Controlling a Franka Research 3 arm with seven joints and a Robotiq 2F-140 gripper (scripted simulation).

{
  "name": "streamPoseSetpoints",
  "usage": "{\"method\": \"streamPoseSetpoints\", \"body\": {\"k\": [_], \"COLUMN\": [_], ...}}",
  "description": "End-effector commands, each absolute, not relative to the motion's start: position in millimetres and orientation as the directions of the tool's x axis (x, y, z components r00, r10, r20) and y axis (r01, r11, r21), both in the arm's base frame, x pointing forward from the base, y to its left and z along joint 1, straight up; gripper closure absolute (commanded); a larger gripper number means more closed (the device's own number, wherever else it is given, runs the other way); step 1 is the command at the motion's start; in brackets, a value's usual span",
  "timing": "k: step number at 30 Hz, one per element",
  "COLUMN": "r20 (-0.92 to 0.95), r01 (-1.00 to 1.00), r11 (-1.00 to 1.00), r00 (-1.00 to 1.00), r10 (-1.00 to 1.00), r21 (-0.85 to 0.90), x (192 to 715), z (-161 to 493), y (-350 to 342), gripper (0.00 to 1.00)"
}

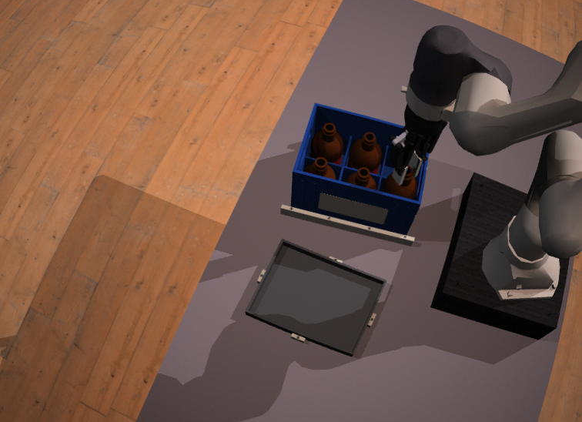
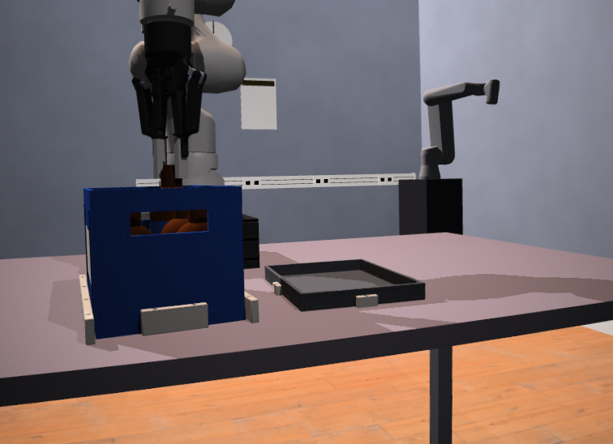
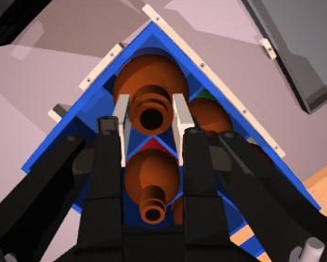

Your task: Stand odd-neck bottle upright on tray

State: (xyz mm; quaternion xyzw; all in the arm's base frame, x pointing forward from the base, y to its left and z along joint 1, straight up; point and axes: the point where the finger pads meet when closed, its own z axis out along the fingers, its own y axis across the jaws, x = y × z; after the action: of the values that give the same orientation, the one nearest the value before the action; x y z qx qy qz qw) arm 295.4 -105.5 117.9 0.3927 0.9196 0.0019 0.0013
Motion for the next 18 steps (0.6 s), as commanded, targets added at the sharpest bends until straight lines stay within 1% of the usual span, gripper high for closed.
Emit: {"method": "streamPoseSetpoints", "body": {"k": [1,18], "r20": [-0.001,-0.001], "r01": [0.724,0.724], "r11": [0.69,0.69], "r00": [-0.69,-0.69], "r10": [0.724,0.724], "r21": [0.005,0.005], "x": [297,298], "z": [123,141], "y": [-105,-105], "gripper": [0.9,0.9]}}
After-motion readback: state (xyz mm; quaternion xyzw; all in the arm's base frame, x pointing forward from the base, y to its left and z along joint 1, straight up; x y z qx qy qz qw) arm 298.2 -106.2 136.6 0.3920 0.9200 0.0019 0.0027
